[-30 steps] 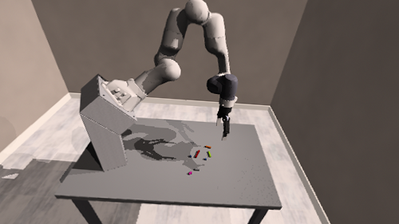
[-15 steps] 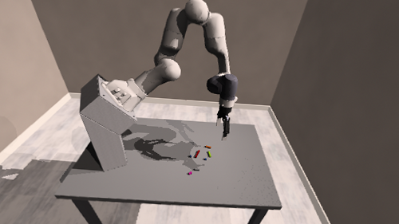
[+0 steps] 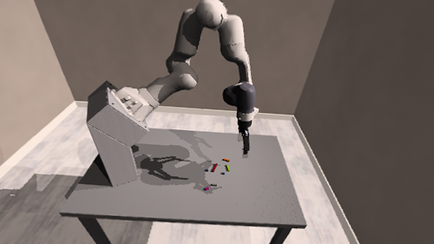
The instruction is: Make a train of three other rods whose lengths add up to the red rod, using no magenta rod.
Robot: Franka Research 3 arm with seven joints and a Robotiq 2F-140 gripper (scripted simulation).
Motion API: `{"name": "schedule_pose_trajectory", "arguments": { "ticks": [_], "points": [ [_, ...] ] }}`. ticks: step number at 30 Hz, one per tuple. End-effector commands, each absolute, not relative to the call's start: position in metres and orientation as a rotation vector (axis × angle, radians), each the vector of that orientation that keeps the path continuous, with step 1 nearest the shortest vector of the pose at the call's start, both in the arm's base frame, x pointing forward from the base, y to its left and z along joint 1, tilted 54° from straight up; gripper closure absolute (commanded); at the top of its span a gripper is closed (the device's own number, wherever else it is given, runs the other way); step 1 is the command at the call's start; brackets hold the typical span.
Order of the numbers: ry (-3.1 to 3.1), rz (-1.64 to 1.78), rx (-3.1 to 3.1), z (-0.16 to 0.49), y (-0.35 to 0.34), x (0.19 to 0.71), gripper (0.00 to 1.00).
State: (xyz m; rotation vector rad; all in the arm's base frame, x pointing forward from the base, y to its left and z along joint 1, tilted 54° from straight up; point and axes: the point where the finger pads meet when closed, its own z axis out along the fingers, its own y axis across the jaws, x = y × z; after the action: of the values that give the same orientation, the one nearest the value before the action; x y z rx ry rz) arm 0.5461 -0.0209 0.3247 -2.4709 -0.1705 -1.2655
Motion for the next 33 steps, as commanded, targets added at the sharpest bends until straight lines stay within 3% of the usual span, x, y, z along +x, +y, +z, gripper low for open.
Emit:
{"name": "schedule_pose_trajectory", "arguments": {
  "ticks": [1, 33],
  "points": [
    [-0.226, -1.347, -2.462, 0.326, -0.032, 0.551, 0.00],
    [-0.164, -1.394, -2.418, 0.291, -0.054, 0.557, 0.00]
  ]
}}
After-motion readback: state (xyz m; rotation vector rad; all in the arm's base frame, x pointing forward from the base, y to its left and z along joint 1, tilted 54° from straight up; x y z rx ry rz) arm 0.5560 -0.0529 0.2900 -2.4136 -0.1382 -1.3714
